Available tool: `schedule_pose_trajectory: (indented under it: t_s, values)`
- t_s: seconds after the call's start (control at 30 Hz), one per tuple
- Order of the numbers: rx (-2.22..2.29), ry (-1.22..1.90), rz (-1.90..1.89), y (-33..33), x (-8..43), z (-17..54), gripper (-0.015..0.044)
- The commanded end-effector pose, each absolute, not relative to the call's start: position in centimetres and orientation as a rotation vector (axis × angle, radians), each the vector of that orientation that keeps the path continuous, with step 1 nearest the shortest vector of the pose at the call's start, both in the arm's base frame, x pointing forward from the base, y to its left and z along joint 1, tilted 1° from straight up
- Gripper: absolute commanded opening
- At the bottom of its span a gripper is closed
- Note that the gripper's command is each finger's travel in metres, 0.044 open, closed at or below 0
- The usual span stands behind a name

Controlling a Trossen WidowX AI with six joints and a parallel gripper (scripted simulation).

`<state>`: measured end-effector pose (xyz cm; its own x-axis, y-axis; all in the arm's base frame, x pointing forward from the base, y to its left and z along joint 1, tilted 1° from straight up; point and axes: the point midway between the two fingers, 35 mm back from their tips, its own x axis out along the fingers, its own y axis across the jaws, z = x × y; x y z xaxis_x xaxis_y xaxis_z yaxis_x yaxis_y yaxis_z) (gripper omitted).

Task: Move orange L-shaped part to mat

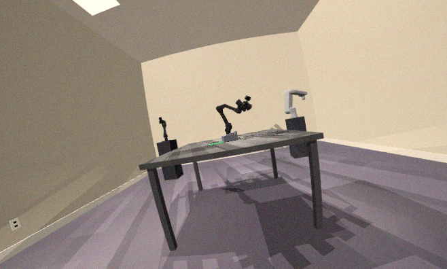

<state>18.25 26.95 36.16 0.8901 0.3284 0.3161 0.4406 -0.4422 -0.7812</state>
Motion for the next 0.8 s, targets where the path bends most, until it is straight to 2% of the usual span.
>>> schedule_pose_trajectory:
  t_s: [0.0, 0.23, 0.27, 0.4, 0.77]
  values:
    - [-2.067, -0.555, -0.136, 27.1, 18.4, 36.1, 0.0374]
    - [-1.952, -0.486, 0.160, 28.7, 23.4, 32.3, 0.0190]
    - [-1.922, -0.449, 0.227, 28.6, 24.4, 31.3, 0.0180]
    - [-1.771, -0.247, 0.452, 27.4, 27.4, 27.4, 0.0180]
    - [-1.479, 0.183, 0.671, 23.3, 29.4, 21.6, 0.0180]
